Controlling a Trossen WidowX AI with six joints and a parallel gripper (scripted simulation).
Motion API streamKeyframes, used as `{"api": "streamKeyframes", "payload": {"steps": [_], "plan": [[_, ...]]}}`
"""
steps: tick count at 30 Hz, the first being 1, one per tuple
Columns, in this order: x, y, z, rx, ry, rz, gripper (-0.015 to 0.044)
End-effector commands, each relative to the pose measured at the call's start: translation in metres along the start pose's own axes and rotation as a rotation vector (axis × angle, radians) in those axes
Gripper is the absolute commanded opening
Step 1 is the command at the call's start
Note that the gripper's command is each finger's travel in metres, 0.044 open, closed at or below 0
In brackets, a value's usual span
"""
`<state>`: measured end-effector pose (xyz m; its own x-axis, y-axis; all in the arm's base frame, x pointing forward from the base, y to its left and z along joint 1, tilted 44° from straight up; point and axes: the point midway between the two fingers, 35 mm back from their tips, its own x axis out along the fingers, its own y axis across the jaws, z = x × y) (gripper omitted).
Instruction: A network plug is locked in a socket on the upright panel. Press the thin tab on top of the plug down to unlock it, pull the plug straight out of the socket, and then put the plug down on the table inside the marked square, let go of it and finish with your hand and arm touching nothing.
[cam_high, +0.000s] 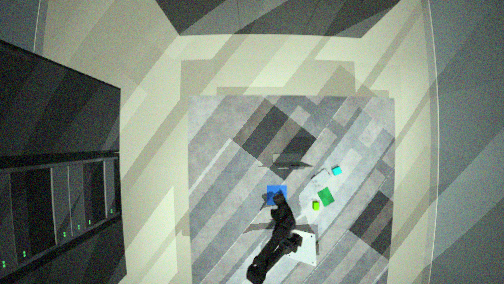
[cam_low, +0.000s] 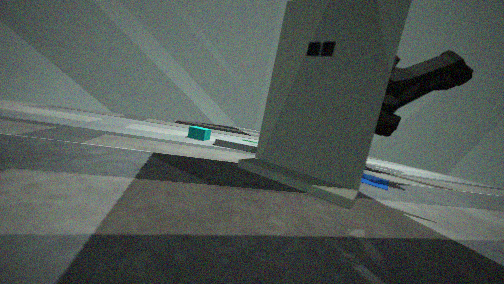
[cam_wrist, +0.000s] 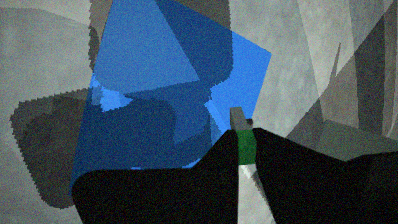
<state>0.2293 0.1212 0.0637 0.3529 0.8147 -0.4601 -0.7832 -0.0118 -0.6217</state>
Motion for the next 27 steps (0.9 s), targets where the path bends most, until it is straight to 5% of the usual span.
{"api": "streamKeyframes", "payload": {"steps": [1, 27], "plan": [[0.003, 0.003, 0.000, 0.008, 0.002, 0.003, 0.0000], [0.019, 0.016, 0.004, 0.012, -0.004, -0.007, 0.0000]]}}
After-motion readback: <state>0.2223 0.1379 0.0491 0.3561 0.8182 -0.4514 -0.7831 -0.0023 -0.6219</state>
